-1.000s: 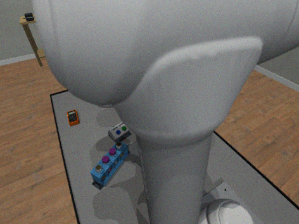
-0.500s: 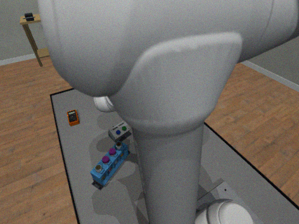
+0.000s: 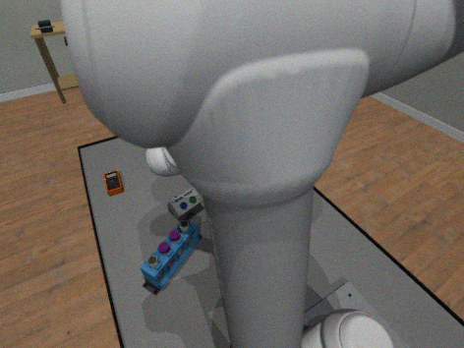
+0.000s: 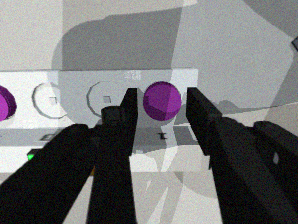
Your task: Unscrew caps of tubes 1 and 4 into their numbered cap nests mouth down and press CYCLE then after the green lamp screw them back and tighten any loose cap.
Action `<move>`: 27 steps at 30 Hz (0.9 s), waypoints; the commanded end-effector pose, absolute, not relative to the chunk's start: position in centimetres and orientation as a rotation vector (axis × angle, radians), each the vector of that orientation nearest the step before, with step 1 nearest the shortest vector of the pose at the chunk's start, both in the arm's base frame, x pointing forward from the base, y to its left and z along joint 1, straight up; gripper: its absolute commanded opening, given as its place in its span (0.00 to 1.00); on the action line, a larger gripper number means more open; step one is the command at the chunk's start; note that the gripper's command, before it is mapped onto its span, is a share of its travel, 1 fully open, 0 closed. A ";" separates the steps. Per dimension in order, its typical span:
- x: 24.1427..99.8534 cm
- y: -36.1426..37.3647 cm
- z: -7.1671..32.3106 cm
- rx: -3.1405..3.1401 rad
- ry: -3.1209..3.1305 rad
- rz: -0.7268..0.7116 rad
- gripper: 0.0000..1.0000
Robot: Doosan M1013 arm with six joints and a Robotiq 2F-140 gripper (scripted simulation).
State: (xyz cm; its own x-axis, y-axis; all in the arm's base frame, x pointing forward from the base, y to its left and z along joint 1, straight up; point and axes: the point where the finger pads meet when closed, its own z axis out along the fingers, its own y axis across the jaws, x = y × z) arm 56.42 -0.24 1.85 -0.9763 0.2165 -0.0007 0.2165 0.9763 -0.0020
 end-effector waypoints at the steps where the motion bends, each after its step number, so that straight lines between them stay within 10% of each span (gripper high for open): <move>1: 56.5 -0.2 1.7 0.342 3.121 -0.003 0.36; 27: 56.5 -0.2 4.2 0.342 3.121 -0.003 0.30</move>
State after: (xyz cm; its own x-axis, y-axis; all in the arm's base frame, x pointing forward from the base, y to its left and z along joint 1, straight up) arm 56.42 -0.24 3.40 -0.9763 0.2165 -0.0012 0.2165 0.9763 -0.0020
